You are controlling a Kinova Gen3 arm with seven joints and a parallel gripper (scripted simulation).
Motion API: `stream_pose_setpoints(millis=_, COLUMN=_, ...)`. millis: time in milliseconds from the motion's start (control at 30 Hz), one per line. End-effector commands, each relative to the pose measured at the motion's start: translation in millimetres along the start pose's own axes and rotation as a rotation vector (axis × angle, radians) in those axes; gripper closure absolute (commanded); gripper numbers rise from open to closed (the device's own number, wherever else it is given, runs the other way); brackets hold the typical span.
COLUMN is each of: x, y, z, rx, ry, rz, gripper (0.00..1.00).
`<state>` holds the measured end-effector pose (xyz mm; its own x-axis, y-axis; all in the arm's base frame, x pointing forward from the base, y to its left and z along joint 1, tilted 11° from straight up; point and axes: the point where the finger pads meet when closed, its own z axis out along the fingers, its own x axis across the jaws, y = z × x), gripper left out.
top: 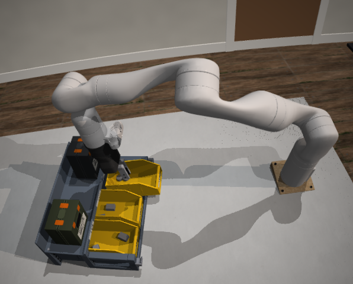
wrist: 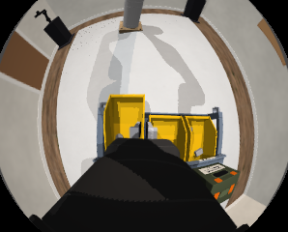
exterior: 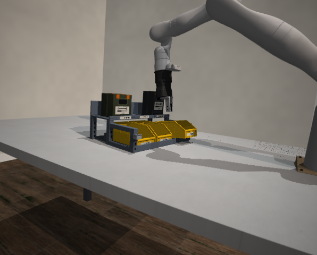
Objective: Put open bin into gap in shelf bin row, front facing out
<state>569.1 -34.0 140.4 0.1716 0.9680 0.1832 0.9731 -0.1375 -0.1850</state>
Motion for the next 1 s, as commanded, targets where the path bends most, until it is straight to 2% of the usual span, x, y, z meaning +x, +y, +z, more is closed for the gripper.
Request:
stream_pose_setpoints(millis=0, x=0, y=1, z=-4.5, rx=-0.005, ry=0.0, rz=0.0, gripper=0.68)
stream_pose_setpoints(millis=467, x=0, y=-2, z=-20.1, rx=-0.005, ry=0.0, rz=0.0, gripper=0.68)
stream_pose_setpoints(millis=967, x=0, y=-3, z=-25.9, rx=-0.005, ry=0.0, rz=0.0, gripper=0.68)
